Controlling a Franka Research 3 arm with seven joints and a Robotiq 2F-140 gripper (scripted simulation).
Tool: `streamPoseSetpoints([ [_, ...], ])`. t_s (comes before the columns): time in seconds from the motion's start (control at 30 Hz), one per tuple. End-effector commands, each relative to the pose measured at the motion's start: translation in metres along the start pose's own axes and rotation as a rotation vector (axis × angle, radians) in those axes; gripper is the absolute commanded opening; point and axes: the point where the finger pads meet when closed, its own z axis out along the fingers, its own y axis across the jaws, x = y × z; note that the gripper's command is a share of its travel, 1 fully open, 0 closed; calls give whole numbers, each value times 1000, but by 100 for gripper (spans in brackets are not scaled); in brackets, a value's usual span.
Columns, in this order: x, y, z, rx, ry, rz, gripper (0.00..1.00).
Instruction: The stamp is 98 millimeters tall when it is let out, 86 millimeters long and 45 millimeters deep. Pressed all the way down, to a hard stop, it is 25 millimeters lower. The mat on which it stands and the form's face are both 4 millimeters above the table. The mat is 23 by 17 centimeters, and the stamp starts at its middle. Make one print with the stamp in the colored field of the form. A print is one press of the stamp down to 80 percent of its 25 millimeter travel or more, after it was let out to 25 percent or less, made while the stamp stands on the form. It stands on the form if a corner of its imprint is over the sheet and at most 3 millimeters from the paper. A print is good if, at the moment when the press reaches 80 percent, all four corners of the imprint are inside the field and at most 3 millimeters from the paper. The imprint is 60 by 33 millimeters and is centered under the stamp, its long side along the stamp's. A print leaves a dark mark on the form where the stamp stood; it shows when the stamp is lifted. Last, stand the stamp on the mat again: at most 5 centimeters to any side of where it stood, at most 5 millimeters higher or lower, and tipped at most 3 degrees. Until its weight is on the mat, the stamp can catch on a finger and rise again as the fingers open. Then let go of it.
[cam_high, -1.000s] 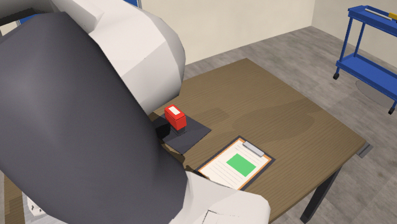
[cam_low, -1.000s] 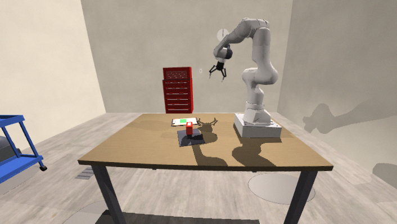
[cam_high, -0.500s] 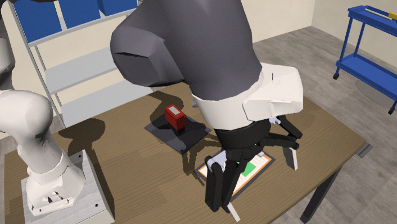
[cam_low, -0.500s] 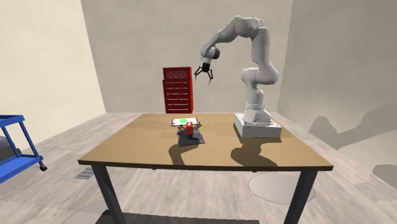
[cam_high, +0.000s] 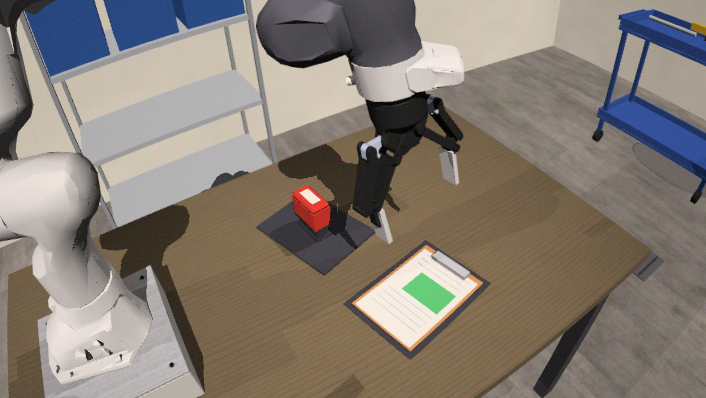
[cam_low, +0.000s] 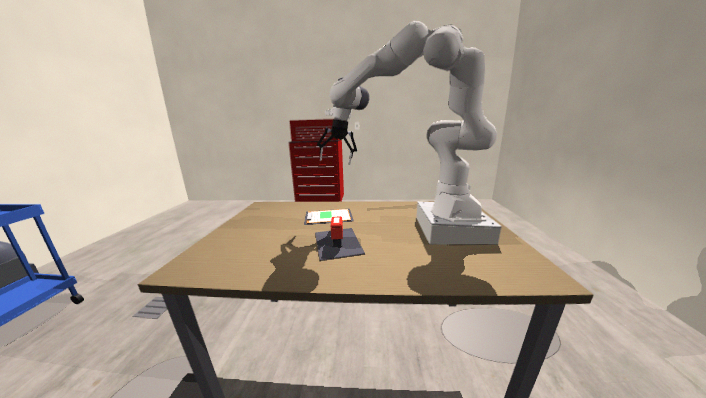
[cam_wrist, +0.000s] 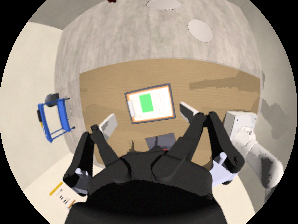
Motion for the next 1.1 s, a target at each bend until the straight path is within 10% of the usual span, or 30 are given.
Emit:
streamPoseSetpoints([
  [0.0, -67, -15, 16, -28, -37, 105, 100],
  [0.13, -85, -20, 21, -28, -37, 105, 100],
  [0.17, -134, -24, 35, -55, -53, 90, 100],
  [0.27, -136, -24, 35, -55, -53, 90, 100],
  [0.3, -181, -23, 48, -80, -64, 78, 100],
  [0.4, -181, -23, 48, -80, -64, 78, 100],
  [0.43, -221, -19, 60, -105, -72, 68, 100],
  [0.53, -221, -19, 60, -105, -72, 68, 100],
  [0.57, -254, -13, 71, -126, -76, 60, 100],
  [1.07, -302, 1, 86, -159, -79, 50, 100],
])
